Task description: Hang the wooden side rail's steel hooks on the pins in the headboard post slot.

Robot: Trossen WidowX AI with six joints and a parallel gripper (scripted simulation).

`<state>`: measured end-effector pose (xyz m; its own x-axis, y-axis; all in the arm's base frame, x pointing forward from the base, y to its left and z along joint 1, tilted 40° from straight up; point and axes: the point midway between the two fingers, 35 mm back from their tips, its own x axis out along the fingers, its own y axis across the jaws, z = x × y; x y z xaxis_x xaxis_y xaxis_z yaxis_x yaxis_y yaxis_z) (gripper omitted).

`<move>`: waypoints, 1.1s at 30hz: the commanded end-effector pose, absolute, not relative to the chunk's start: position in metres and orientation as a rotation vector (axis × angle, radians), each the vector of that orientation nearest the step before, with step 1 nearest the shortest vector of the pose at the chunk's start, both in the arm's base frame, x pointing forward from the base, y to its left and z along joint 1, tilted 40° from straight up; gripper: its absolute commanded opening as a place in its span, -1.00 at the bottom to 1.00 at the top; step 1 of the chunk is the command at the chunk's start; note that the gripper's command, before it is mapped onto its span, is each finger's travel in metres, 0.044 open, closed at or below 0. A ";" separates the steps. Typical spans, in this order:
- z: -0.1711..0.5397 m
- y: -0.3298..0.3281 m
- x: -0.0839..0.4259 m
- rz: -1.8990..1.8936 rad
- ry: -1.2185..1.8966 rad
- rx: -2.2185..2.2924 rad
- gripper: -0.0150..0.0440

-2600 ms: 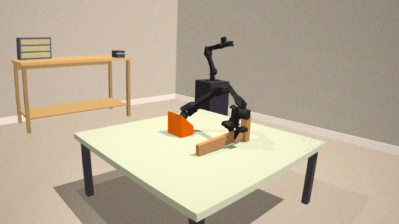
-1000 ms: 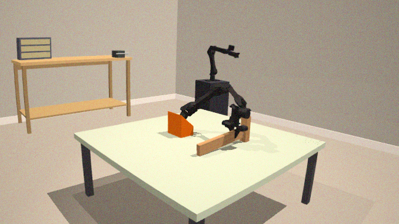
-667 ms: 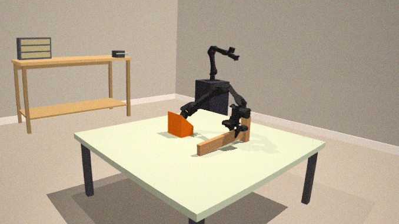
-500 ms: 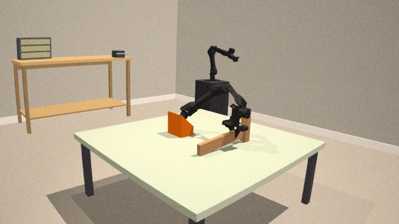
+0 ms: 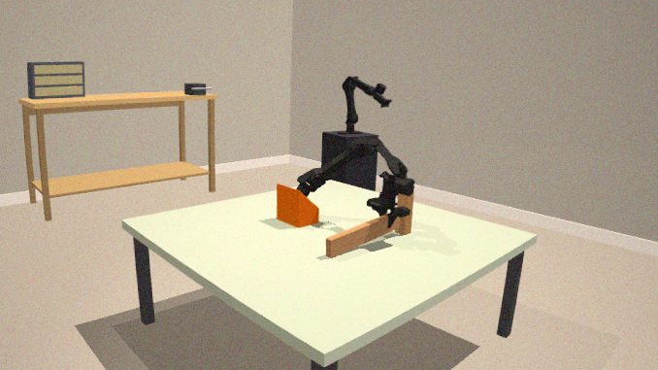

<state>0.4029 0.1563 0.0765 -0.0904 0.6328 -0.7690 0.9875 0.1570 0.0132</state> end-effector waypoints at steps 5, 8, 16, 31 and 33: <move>0.084 0.157 0.406 -0.685 1.787 1.558 -0.49; 0.084 0.157 0.406 -0.685 1.787 1.558 -0.49; 0.084 0.158 0.405 -0.685 1.787 1.558 -0.49; 0.086 0.158 0.403 -0.685 1.787 1.558 -0.49; 0.078 0.159 0.402 -0.707 1.796 1.546 -0.40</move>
<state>0.4021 0.1587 0.0777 -0.0875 0.6330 -0.7692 0.9874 0.1572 0.0170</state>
